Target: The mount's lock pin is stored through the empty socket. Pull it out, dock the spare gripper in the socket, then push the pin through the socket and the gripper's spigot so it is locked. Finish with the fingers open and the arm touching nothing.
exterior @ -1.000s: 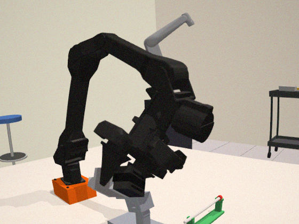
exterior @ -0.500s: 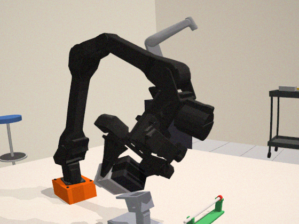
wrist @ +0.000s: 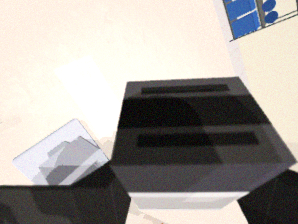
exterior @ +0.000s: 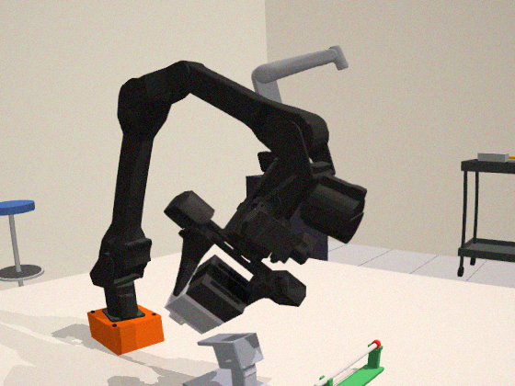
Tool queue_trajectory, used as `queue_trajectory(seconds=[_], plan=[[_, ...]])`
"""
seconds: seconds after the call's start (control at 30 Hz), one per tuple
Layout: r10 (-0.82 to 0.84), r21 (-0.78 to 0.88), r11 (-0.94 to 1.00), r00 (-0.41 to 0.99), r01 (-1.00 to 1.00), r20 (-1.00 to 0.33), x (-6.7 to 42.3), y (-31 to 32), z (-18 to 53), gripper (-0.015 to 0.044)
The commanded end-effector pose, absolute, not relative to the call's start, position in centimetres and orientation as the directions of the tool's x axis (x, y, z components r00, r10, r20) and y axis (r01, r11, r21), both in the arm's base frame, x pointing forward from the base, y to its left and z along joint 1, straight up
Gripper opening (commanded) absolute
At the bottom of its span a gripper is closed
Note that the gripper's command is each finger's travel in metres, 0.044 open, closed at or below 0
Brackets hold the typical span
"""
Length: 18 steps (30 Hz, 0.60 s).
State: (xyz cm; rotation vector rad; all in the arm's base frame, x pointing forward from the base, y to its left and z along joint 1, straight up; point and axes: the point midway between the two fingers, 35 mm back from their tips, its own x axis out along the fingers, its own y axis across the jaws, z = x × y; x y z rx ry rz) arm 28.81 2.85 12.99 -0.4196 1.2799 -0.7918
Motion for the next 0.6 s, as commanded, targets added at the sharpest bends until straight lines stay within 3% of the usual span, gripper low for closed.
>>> queue_trajectory(seconds=[0.0,0.57], plan=[[-0.741,-0.675,0.65,0.095,0.351,-0.664,28.4,2.9,13.2,0.0],[-0.772,-0.532,0.555,0.157,0.64,-0.616,27.3,4.0,13.9,0.0]])
